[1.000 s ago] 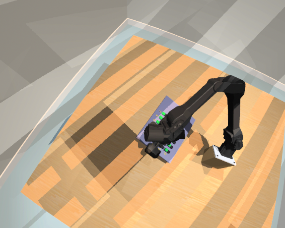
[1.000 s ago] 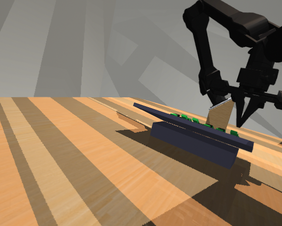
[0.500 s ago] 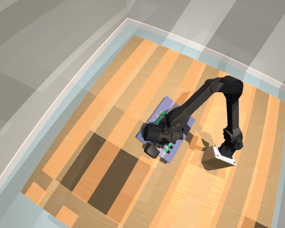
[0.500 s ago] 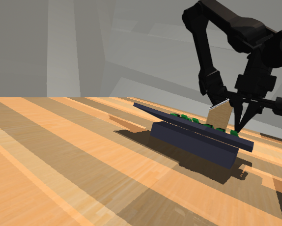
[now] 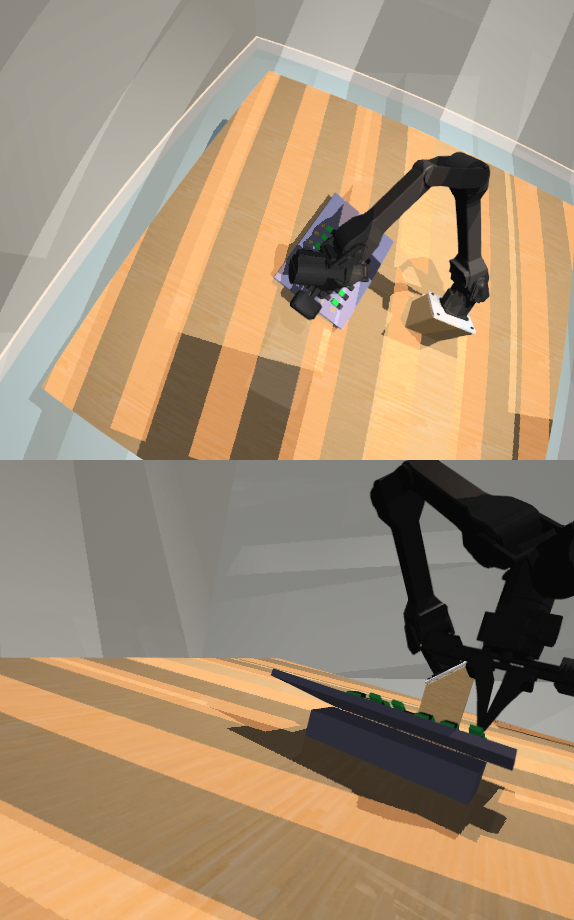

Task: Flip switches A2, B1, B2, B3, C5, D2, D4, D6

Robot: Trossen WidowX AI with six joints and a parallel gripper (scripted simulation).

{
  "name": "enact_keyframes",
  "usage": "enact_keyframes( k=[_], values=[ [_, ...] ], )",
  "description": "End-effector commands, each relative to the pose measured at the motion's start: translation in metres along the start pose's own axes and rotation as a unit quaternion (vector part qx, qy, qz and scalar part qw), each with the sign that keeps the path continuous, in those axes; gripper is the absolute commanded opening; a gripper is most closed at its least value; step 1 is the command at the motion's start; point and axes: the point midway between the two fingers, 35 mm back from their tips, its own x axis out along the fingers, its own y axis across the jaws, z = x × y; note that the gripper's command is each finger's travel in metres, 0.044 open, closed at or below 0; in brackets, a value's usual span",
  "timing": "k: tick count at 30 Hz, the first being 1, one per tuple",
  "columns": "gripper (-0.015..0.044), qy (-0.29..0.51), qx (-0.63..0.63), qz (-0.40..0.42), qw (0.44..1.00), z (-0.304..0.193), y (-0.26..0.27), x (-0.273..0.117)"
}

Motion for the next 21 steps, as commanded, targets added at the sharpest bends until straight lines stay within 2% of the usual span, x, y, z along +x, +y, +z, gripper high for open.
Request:
enact_keyframes(
  k=[1,21],
  values=[
    [0.0000,0.000,-0.002,-0.001,1.000,-0.0002,-0.0003,0.0008],
    [0.0000,0.000,-0.002,-0.001,1.000,-0.0001,-0.0003,0.0034]
  ],
)
